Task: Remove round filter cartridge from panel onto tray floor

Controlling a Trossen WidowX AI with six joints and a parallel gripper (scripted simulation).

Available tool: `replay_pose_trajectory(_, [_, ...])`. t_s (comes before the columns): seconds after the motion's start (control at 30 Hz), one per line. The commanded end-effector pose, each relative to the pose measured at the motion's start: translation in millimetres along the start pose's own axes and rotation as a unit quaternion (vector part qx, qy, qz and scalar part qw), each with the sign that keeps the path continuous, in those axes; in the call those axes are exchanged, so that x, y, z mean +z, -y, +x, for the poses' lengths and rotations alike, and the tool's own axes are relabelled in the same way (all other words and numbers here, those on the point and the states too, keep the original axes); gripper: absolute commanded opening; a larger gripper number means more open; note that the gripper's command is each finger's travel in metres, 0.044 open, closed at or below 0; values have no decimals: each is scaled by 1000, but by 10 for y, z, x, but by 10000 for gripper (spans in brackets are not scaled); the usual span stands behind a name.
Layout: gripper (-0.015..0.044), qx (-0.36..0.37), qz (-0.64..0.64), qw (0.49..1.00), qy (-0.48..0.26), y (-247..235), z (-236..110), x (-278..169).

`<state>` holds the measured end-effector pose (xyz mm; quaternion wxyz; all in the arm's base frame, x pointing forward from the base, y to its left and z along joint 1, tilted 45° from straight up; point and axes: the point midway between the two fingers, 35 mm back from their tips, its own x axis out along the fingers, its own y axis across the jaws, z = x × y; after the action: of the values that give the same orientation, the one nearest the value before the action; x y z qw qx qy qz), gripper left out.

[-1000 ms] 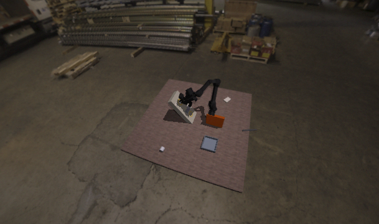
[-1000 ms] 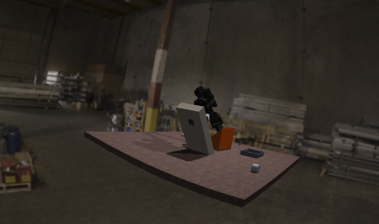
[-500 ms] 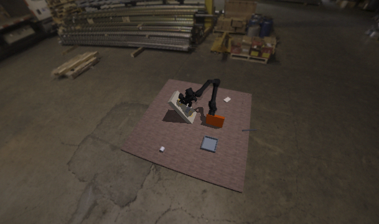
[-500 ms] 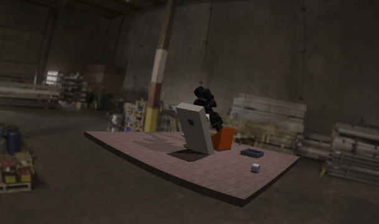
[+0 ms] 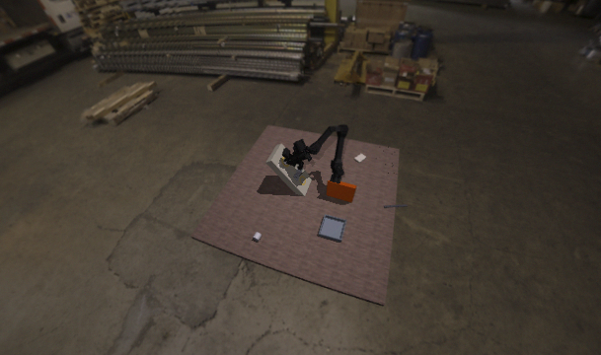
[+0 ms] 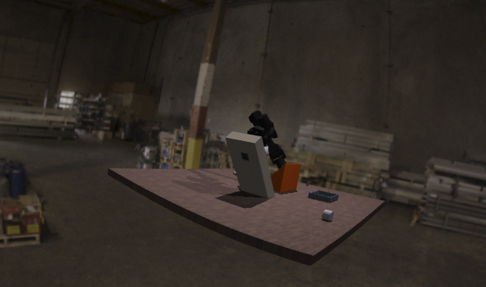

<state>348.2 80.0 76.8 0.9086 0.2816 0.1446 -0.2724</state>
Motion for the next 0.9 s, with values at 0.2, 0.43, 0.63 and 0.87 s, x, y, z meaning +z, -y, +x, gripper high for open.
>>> replay_pose_trajectory(0.2, [116, 1, 0, 1000, -3, -5, 52, -5])
replay_pose_trajectory(0.43, [116, 1, 0, 1000, -3, -5, 62, -5])
replay_pose_trajectory(0.63, [76, 1, -2, 1000, 1, -3, 21, -6])
replay_pose_trajectory(0.87, [0, 1, -5, 1000, 0, -3, 23, -6])
